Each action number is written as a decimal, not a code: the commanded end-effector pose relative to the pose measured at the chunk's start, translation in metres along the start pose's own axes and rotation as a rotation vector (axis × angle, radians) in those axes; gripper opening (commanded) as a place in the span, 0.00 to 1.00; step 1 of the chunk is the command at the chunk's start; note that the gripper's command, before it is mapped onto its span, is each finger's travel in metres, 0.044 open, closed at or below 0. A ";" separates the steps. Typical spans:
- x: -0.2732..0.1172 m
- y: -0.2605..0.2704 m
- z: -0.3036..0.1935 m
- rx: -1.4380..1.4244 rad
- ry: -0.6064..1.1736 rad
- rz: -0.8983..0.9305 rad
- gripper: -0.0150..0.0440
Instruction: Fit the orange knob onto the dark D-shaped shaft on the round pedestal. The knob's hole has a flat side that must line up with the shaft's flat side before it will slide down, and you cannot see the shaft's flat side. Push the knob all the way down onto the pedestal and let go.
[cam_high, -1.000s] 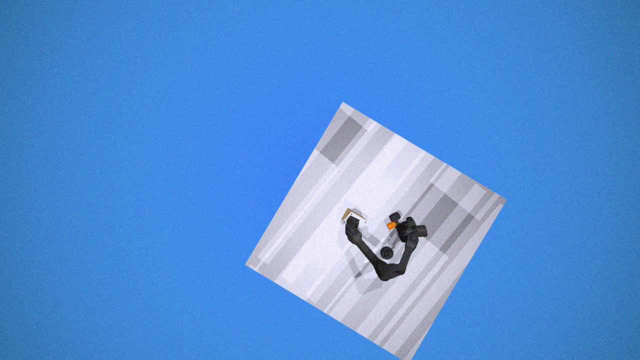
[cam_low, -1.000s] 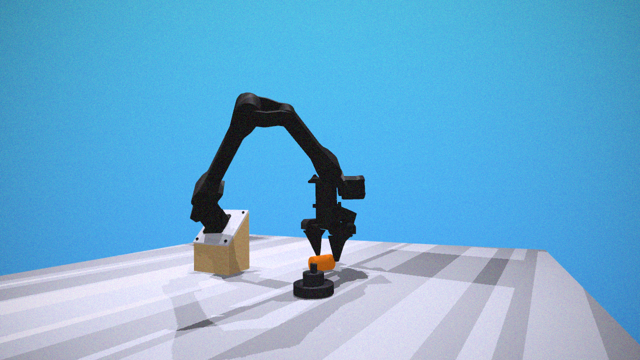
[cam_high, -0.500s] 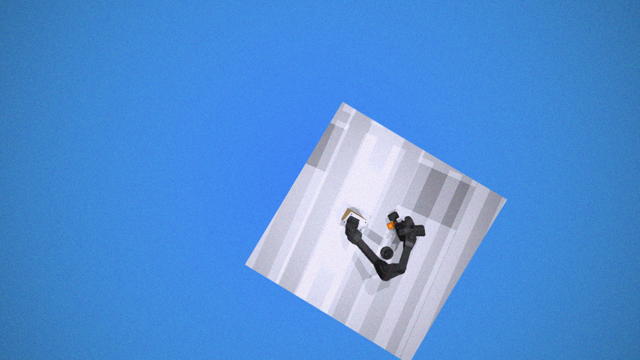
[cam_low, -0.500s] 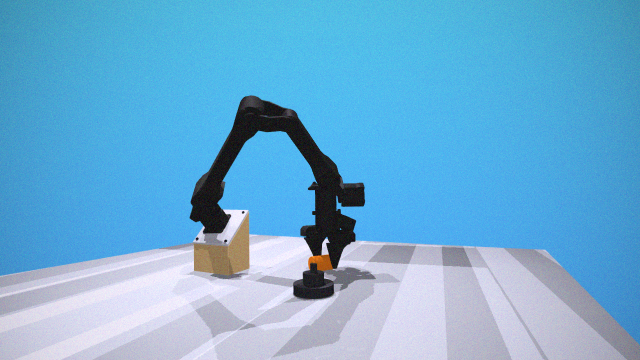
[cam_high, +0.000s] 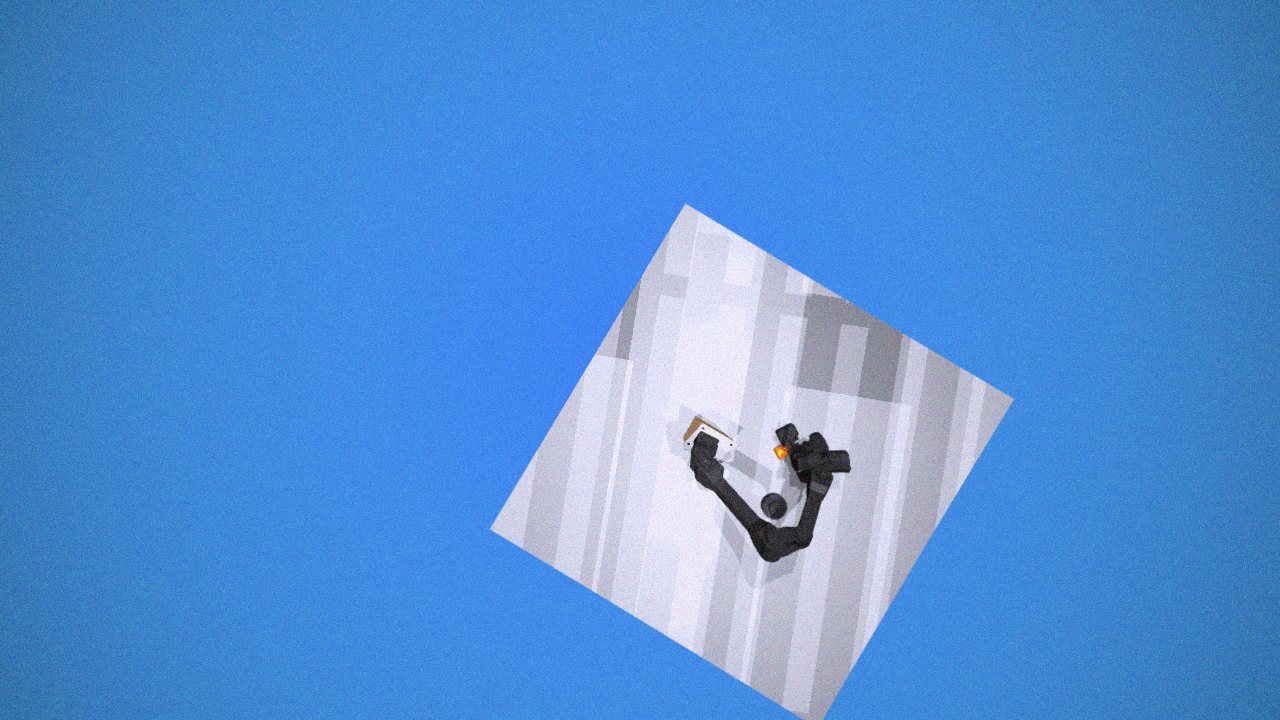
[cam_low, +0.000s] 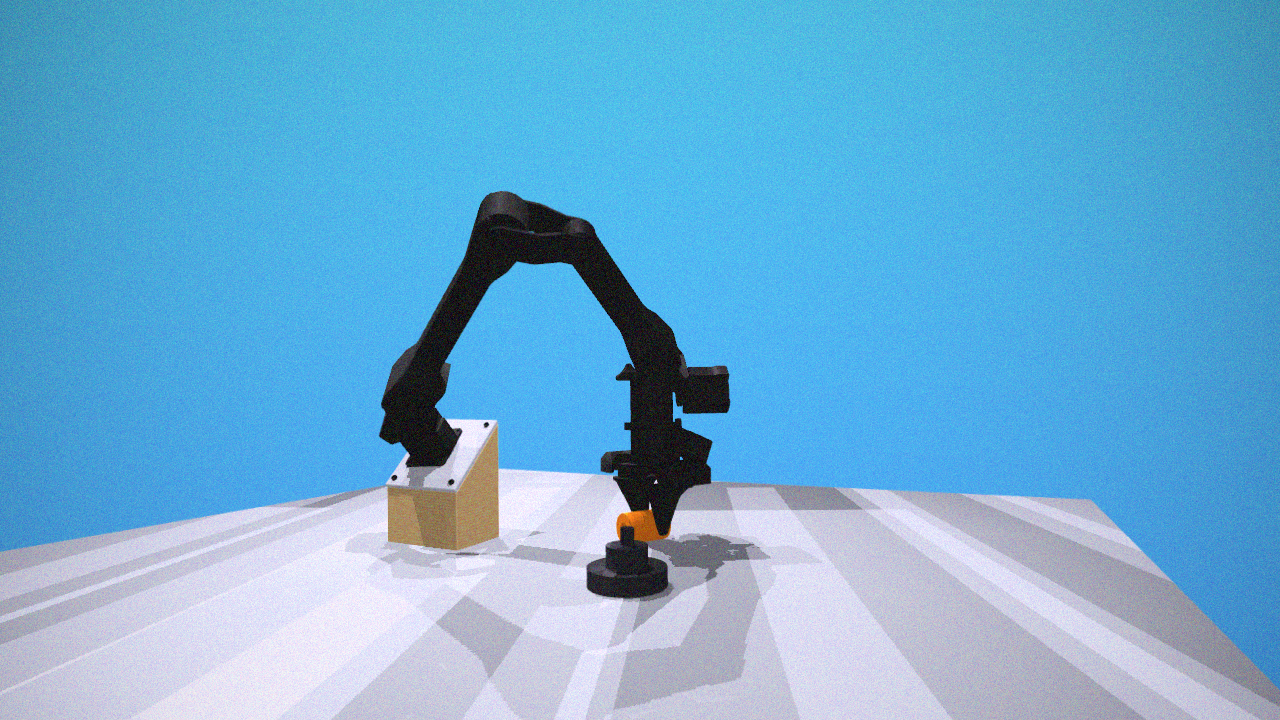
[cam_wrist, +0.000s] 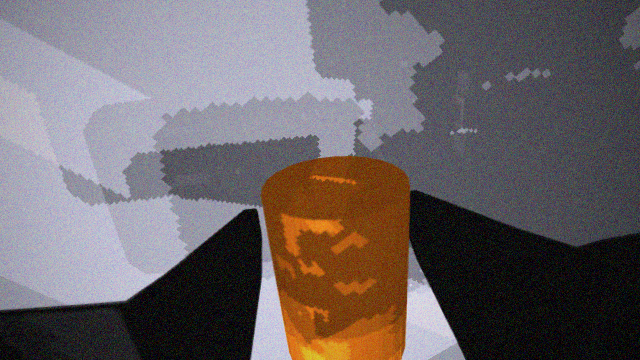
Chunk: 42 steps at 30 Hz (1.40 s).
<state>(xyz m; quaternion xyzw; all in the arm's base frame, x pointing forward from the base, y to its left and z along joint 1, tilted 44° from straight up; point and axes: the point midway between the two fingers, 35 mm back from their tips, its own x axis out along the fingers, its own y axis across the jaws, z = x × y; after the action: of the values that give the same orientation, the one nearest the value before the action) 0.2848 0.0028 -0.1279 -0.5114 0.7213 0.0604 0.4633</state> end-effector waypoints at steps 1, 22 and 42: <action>0.000 -0.001 0.000 -0.004 0.002 -0.005 0.60; -0.008 0.000 -0.012 -0.002 -0.226 0.000 0.56; -0.016 0.000 -0.033 -0.006 -0.570 0.002 0.56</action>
<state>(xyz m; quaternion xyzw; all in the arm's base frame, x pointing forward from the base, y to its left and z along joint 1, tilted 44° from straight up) 0.2676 -0.0041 -0.0997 -0.4772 0.5745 0.1938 0.6361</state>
